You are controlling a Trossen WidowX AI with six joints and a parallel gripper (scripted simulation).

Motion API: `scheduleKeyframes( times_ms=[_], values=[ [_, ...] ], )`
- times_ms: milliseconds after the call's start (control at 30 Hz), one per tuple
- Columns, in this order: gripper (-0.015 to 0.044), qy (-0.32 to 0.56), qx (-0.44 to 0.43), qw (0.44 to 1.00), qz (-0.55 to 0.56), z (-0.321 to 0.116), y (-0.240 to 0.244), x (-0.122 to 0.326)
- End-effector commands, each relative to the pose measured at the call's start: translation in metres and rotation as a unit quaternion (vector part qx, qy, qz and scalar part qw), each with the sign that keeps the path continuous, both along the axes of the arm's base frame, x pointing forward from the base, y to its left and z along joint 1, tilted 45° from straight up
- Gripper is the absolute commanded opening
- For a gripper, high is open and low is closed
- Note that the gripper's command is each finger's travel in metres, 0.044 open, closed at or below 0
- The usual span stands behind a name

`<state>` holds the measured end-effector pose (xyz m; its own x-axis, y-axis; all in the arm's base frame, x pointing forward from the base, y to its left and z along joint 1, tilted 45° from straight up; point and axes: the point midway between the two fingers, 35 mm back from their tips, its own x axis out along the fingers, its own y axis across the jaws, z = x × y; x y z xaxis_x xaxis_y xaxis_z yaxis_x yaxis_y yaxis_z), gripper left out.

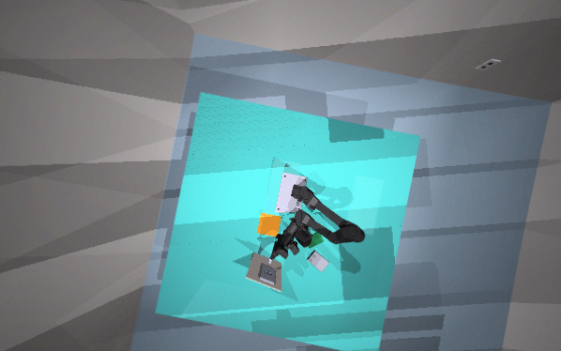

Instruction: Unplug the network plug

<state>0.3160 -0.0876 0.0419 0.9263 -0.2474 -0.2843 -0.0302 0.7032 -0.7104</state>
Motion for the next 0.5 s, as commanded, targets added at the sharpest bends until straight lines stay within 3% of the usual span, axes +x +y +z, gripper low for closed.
scheduleKeyframes(
  times_ms=[0,467],
  values=[
    [0.0000,0.003,-0.001,1.000,0.003,-0.001,0.002,-0.005],
    [0.0000,0.002,-0.001,1.000,0.001,0.011,-0.012,-0.005]
  ],
)
